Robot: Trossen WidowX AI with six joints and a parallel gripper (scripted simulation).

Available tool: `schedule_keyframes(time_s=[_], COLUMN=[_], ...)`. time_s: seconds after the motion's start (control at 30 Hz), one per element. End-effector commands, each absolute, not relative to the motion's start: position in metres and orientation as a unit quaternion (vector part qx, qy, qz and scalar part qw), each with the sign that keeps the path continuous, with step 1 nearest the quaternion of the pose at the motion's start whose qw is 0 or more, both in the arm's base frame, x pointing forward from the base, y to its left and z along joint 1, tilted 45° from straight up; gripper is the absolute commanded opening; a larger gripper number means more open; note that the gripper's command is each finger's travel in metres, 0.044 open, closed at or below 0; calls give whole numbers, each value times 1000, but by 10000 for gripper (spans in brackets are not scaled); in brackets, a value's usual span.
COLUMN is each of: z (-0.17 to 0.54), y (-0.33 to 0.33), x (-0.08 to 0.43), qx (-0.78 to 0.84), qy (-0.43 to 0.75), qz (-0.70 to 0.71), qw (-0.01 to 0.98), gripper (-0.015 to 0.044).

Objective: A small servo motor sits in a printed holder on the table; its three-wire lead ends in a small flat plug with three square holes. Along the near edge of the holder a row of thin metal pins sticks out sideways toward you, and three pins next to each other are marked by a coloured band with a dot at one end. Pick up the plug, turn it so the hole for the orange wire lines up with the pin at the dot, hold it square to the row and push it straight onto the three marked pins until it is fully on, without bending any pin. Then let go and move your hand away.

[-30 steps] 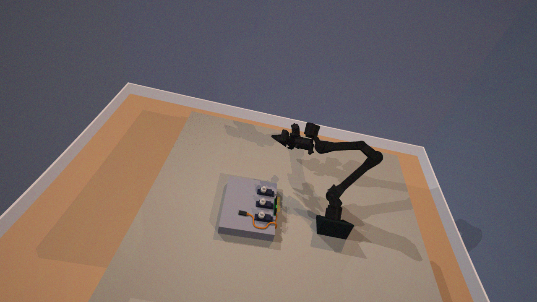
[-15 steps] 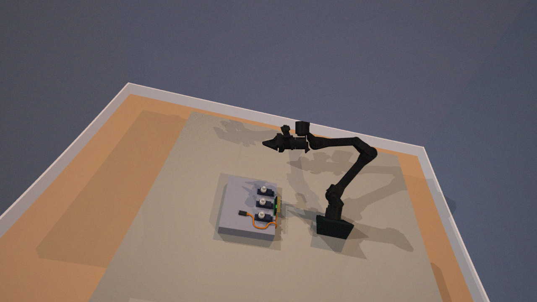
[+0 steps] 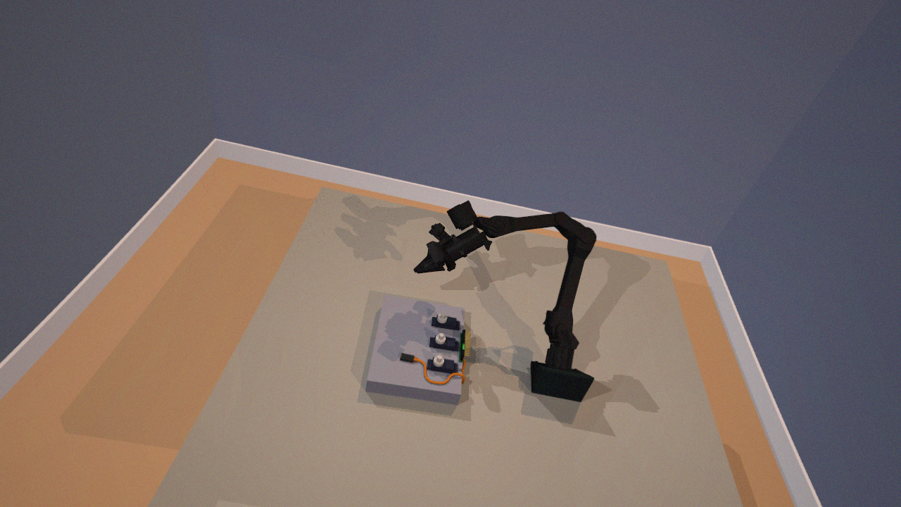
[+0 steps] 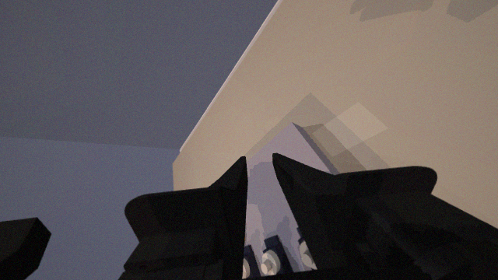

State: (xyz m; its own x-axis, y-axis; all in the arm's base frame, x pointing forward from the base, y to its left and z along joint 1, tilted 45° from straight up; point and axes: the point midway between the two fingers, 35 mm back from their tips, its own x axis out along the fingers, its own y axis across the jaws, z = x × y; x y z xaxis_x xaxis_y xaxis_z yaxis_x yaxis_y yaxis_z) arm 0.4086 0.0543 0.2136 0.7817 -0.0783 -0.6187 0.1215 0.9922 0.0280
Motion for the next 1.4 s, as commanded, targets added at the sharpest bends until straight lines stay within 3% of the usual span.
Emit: schedule_keyframes(time_s=[0.0, 0.67, 1.0, 1.37], z=[182, 62, 17, 5], y=[71, 132, 155, 144], x=[419, 411, 393, 395], qx=[14, -170, -295, -297], qy=[397, 594, 623, 623], qz=[-78, -189, -234, -235], qw=[914, 763, 686, 684], gripper=[115, 115, 115, 115])
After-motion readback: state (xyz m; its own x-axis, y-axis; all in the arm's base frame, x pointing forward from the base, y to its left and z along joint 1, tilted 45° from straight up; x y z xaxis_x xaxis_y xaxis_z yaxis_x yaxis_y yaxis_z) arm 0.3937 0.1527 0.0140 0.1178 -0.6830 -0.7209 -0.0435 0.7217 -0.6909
